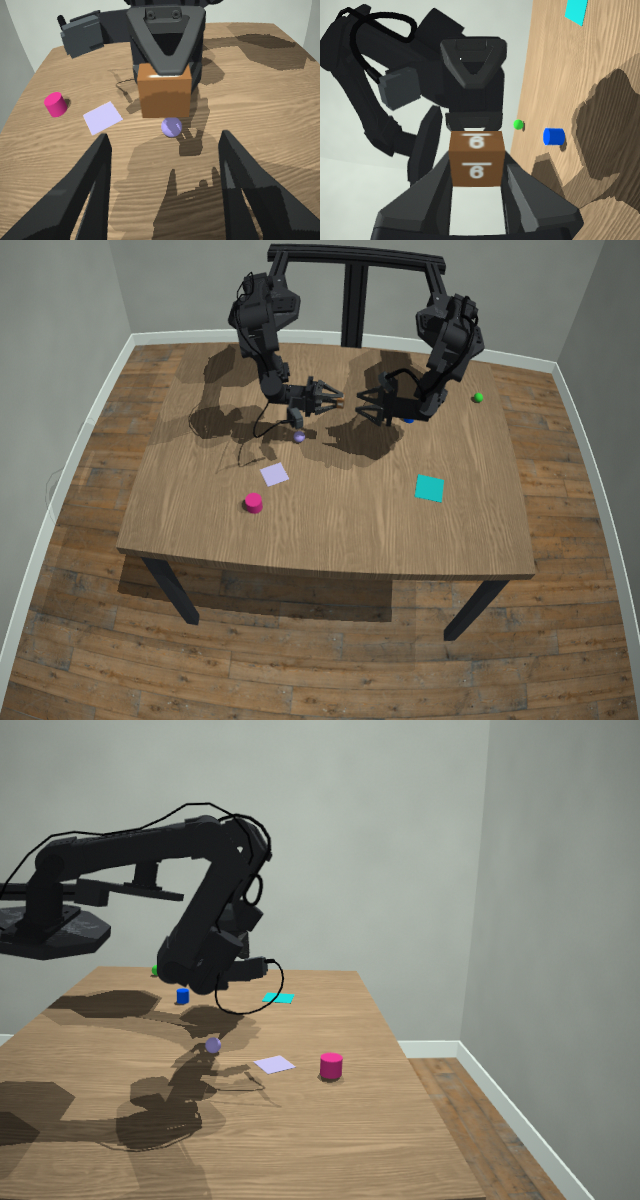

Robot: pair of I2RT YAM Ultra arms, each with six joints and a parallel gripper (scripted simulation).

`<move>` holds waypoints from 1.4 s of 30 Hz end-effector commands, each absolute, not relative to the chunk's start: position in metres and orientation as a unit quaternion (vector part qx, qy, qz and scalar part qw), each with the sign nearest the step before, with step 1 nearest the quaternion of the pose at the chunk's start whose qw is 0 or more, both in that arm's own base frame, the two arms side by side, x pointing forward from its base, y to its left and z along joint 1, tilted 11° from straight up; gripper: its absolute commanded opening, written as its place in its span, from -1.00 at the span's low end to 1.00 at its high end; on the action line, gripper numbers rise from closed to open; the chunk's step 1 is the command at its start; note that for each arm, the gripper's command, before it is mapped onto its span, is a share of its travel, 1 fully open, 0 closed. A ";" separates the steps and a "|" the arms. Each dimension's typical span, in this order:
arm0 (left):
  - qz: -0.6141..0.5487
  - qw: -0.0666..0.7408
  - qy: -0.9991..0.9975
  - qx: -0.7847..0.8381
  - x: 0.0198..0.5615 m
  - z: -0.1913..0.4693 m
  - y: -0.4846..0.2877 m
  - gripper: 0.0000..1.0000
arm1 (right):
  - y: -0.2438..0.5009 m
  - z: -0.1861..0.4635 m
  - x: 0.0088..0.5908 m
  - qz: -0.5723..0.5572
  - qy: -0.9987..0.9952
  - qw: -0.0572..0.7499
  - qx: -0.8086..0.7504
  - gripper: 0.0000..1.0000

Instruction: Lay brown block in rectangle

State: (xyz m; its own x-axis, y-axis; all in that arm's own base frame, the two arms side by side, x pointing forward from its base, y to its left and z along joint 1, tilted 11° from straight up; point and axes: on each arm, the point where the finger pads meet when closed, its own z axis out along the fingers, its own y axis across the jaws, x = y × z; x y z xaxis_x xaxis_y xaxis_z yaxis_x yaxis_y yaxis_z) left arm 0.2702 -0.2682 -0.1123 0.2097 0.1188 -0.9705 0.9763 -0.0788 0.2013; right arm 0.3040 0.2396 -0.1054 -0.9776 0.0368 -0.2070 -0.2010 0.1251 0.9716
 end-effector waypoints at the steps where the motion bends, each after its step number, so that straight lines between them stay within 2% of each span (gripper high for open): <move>1: -0.432 0.501 0.456 0.595 0.270 -0.114 -0.280 0.28 | 0.238 -0.106 0.309 0.660 0.742 0.097 -0.057 -0.46; 20: -0.432 0.490 0.458 0.602 0.265 -0.117 -0.317 0.28 | 0.238 -0.106 0.309 0.660 0.742 0.097 -0.057 -0.46; 39: -0.433 0.491 0.456 0.603 0.264 -0.115 -0.316 0.28 | 0.238 -0.106 0.309 0.660 0.742 0.097 -0.057 -0.46; 40: -0.433 0.491 0.456 0.603 0.264 -0.115 -0.316 0.05 | 0.238 -0.106 0.309 0.660 0.742 0.097 -0.057 -0.46; 41: -0.433 0.491 0.456 0.603 0.264 -0.115 -0.316 -0.05 | 0.238 -0.106 0.309 0.660 0.742 0.097 -0.057 -0.46; 42: -0.433 0.491 0.456 0.603 0.264 -0.115 -0.316 -0.05 | 0.238 -0.106 0.309 0.660 0.742 0.097 -0.057 -0.46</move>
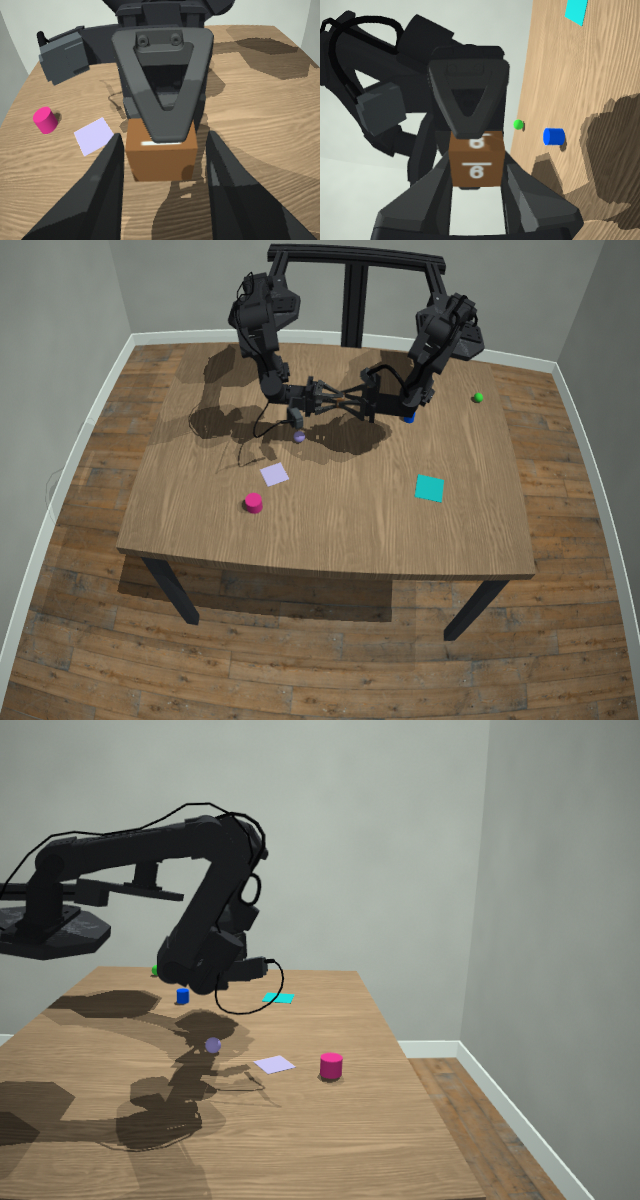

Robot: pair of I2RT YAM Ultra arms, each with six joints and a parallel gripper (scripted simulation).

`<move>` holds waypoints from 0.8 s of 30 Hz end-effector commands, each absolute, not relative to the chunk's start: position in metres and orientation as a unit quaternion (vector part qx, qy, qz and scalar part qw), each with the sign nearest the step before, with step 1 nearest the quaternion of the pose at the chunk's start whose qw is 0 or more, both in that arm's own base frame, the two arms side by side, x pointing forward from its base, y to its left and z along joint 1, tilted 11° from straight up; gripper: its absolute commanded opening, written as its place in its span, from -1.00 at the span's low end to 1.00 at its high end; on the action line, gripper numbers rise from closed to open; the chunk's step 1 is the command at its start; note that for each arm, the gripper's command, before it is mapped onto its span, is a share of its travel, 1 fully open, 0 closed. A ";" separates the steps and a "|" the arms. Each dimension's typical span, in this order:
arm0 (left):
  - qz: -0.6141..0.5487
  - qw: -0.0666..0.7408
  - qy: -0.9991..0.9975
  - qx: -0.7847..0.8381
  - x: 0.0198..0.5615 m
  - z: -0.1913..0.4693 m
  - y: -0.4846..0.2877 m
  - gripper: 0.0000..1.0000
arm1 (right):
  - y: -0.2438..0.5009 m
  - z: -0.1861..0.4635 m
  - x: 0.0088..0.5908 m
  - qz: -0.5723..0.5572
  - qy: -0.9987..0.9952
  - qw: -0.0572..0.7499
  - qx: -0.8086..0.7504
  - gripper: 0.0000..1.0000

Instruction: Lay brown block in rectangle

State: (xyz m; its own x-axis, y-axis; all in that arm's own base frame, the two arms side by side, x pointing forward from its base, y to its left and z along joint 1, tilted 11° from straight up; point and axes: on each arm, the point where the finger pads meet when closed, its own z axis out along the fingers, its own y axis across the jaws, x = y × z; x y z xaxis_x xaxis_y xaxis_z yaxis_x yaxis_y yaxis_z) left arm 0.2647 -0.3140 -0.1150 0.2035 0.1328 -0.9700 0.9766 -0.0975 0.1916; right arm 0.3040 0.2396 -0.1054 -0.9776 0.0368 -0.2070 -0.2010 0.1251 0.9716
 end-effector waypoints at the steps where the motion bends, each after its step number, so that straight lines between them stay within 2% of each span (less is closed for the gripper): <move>1: -0.433 0.491 0.456 0.603 0.264 -0.115 -0.316 -0.14 | 0.238 -0.106 0.309 0.660 0.742 0.097 -0.057 -0.46; 5: -0.433 0.491 0.456 0.603 0.264 -0.115 -0.316 -0.14 | 0.238 -0.106 0.309 0.660 0.742 0.097 -0.057 -0.46; 6: -0.433 0.491 0.456 0.603 0.264 -0.115 -0.316 -0.22 | 0.238 -0.106 0.309 0.660 0.742 0.097 -0.057 -0.46; 8: -0.433 0.491 0.456 0.603 0.264 -0.115 -0.316 -0.22 | 0.238 -0.106 0.309 0.660 0.742 0.097 -0.057 -0.46; 9: -0.433 0.491 0.456 0.603 0.264 -0.115 -0.316 -0.31 | 0.238 -0.106 0.309 0.660 0.742 0.097 -0.057 -0.46; 11: -0.433 0.491 0.456 0.603 0.264 -0.115 -0.316 -0.31 | 0.238 -0.106 0.309 0.660 0.743 0.098 -0.057 -0.46; 17: -0.433 0.491 0.456 0.603 0.264 -0.115 -0.316 -0.48 | 0.238 -0.106 0.309 0.660 0.743 0.098 -0.057 -0.46; 18: -0.433 0.491 0.456 0.603 0.264 -0.115 -0.316 -0.70 | 0.238 -0.106 0.309 0.660 0.743 0.098 -0.057 -0.46; 20: -0.433 0.491 0.456 0.603 0.264 -0.115 -0.316 -0.70 | 0.238 -0.106 0.309 0.660 0.743 0.098 -0.057 -0.46; 21: -0.433 0.491 0.456 0.603 0.264 -0.115 -0.316 -0.93 | 0.238 -0.106 0.309 0.660 0.743 0.098 -0.057 -0.46; 22: -0.433 0.491 0.456 0.603 0.264 -0.115 -0.316 -1.00 | 0.238 -0.106 0.309 0.660 0.743 0.098 -0.057 -0.46; 23: -0.433 0.491 0.456 0.603 0.264 -0.115 -0.316 -1.00 | 0.238 -0.106 0.309 0.660 0.743 0.098 -0.057 -0.46; 24: -0.433 0.491 0.456 0.603 0.264 -0.115 -0.316 -0.77 | 0.238 -0.106 0.309 0.660 0.743 0.098 -0.057 -0.46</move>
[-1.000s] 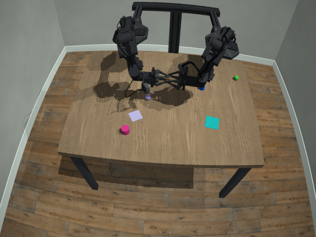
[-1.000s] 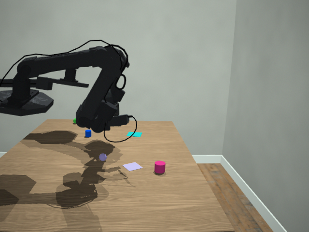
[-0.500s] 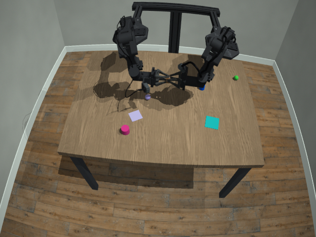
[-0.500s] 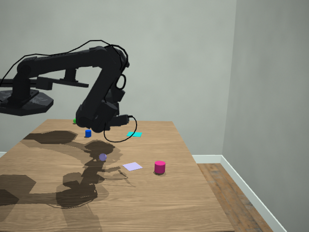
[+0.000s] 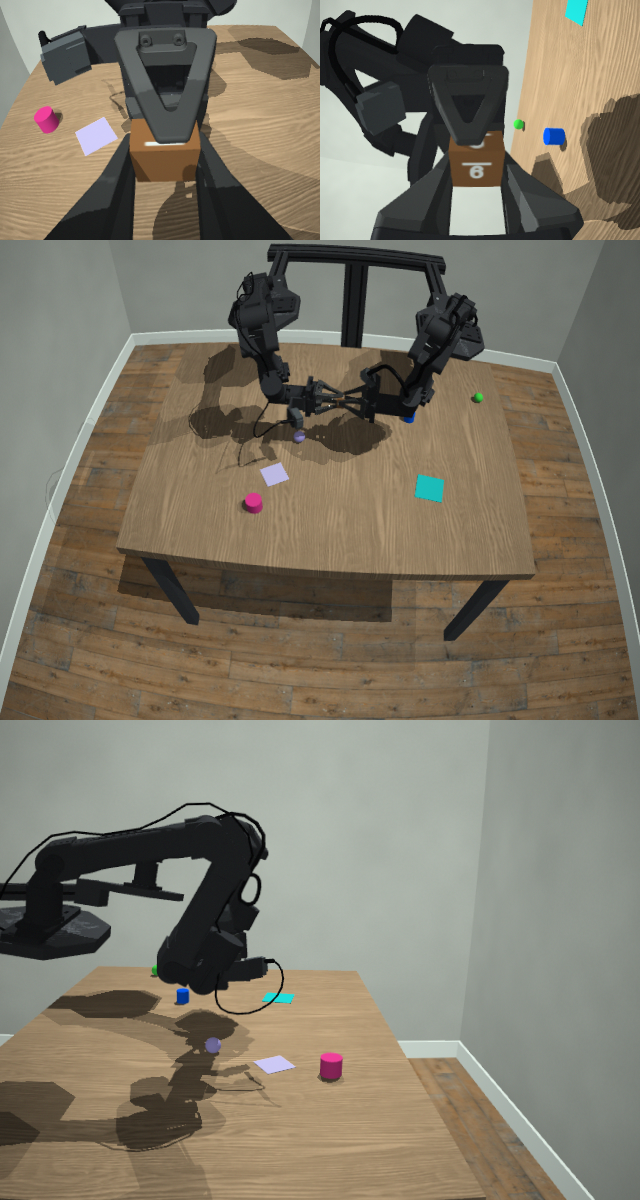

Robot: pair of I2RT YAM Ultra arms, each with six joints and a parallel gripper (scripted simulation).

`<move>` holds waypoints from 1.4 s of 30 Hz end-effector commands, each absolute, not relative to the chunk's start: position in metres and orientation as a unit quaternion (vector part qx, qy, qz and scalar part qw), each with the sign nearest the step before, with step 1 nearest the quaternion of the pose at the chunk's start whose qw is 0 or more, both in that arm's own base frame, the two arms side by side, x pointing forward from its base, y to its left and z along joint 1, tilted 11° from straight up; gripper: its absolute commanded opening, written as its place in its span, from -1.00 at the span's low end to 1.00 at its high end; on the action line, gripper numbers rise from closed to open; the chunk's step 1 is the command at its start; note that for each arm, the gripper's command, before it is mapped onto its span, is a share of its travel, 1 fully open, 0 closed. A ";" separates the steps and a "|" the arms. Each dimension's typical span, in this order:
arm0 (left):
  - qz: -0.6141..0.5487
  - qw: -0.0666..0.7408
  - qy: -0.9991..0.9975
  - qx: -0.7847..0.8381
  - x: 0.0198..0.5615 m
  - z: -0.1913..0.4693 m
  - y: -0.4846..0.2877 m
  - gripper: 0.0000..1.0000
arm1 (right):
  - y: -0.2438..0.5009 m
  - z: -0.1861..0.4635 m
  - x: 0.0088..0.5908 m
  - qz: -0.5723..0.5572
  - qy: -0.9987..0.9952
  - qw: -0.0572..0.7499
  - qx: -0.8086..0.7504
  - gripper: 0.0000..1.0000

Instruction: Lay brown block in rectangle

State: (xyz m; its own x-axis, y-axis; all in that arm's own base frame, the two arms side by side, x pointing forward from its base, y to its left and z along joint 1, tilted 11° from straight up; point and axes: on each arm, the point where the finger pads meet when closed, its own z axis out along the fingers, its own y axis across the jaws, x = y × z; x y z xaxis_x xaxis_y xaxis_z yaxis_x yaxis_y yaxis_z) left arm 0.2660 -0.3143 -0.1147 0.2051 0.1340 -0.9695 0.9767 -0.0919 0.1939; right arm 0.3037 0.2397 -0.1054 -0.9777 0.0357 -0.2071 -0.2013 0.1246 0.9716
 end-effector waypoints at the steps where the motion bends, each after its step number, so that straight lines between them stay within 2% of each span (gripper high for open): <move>1: -0.433 0.491 0.456 0.603 0.264 -0.115 -0.316 -0.55 | 0.238 -0.106 0.309 0.660 0.743 0.098 -0.057 -0.46; 2: -0.433 0.491 0.456 0.603 0.264 -0.115 -0.316 -0.46 | 0.239 -0.107 0.304 0.660 0.743 0.093 -0.057 -0.23; 3: -0.433 0.491 0.456 0.603 0.264 -0.115 -0.316 -0.46 | 0.239 -0.107 0.304 0.660 0.743 0.093 -0.057 -0.07; 20: -0.433 0.491 0.456 0.603 0.264 -0.115 -0.316 -0.46 | 0.190 -0.104 0.312 0.650 0.750 0.107 -0.059 -0.07; 26: -0.429 0.469 0.468 0.615 0.261 -0.125 -0.309 -0.46 | 0.192 -0.103 0.359 0.571 0.810 0.129 -0.003 -0.07; 30: -0.420 0.456 0.479 0.621 0.261 -0.131 -0.303 -0.46 | 0.202 -0.106 0.362 0.537 0.835 0.120 0.010 -0.07; 38: -0.374 0.407 0.514 0.656 0.273 -0.140 -0.275 -0.46 | 0.247 -0.056 0.369 0.433 0.890 0.144 -0.009 -0.07; 42: -0.332 0.384 0.526 0.682 0.287 -0.143 -0.259 -0.46 | 0.297 0.004 0.359 0.416 0.885 0.187 -0.094 -0.07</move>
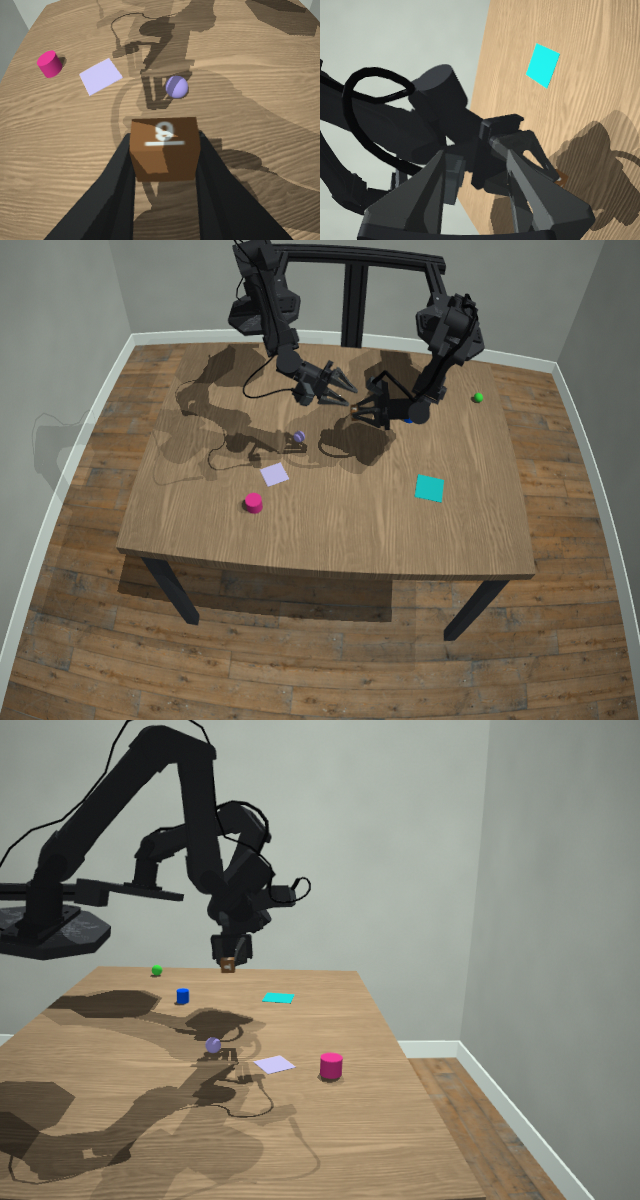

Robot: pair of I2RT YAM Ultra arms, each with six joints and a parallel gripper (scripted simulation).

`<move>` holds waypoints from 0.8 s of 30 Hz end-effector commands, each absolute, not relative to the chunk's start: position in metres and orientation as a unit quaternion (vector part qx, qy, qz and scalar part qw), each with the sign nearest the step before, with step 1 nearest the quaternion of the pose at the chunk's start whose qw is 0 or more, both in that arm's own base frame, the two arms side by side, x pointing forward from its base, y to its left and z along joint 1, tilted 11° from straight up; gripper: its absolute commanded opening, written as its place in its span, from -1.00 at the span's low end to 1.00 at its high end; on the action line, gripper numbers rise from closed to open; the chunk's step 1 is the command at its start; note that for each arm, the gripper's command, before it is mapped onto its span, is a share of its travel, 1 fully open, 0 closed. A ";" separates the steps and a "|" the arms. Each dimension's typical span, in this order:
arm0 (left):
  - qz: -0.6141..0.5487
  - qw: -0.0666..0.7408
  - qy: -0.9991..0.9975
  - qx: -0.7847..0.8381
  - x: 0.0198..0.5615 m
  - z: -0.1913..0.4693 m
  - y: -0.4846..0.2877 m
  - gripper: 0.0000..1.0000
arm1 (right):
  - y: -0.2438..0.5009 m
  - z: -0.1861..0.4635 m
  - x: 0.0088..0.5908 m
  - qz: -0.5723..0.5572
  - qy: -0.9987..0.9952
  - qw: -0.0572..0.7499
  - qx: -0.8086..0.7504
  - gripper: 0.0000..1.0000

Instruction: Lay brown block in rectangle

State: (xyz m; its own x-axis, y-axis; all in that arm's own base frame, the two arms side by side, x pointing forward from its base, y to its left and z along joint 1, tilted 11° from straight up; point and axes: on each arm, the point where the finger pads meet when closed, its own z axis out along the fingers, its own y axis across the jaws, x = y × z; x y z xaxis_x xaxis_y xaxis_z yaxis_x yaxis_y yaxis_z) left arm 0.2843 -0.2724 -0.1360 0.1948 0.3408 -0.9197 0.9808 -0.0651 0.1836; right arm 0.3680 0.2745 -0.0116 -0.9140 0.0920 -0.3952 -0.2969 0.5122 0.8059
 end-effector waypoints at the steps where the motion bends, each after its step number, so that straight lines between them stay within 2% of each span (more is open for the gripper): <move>1: -0.318 0.382 0.527 0.689 0.293 -0.142 -0.254 -0.46 | 0.310 0.016 0.351 0.413 0.886 0.188 -0.102 -0.07; 5: -0.283 0.378 0.530 0.704 0.308 -0.139 -0.243 -0.46 | 0.335 0.041 0.329 0.405 0.886 0.188 -0.121 -0.07; 10: -0.248 0.304 0.568 0.723 0.314 -0.145 -0.210 -0.46 | 0.356 0.054 0.270 0.370 0.906 0.159 -0.131 -0.07; 20: -0.123 0.171 0.615 0.760 0.343 -0.160 -0.139 -0.46 | 0.332 0.052 0.175 0.259 0.949 0.127 -0.129 -0.07; 24: -0.092 0.141 0.619 0.767 0.349 -0.162 -0.125 -0.46 | 0.322 0.054 0.161 0.232 0.956 0.131 -0.126 -0.07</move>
State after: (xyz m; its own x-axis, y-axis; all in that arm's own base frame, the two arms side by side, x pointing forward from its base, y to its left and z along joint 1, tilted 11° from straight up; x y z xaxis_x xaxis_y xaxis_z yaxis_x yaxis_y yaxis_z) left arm 0.3458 -0.1447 -0.1598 0.1986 0.8729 -0.4457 0.9760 -0.1348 0.1709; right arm 0.1754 0.3488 0.0580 -0.9118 -0.2140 -0.3504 -0.3798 0.7638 0.5219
